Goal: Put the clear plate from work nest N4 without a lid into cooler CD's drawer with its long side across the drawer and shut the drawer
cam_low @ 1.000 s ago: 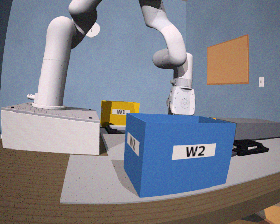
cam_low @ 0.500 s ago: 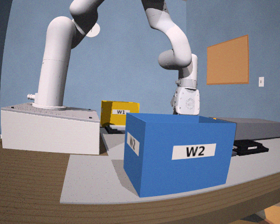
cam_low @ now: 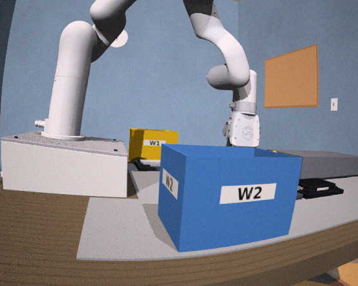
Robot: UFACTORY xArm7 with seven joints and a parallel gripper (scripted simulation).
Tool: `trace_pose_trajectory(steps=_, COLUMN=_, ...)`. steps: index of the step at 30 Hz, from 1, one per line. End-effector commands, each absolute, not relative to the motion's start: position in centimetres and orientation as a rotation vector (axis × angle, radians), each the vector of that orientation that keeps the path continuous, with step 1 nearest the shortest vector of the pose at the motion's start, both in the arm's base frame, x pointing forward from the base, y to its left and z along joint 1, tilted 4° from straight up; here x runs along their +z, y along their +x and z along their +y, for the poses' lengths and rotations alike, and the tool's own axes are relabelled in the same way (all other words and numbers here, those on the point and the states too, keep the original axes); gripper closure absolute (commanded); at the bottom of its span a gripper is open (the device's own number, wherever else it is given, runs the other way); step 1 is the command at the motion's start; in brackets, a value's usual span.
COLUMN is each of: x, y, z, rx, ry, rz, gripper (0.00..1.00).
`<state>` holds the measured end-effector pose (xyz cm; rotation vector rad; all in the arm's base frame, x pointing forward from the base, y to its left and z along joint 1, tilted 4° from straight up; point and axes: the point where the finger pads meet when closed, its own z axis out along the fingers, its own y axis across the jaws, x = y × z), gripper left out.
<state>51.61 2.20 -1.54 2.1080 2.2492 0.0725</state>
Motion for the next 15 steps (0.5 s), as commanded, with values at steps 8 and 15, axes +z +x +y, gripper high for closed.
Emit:
trace_pose_trajectory(steps=8, x=-1.2, y=53.5, z=2.3, rx=0.077, ry=2.106, rz=2.247, gripper=1.0)
trace_pose_trajectory(steps=15, x=-1.1, y=54.5, z=2.4, rx=0.077, ry=2.106, rz=2.247, gripper=1.0)
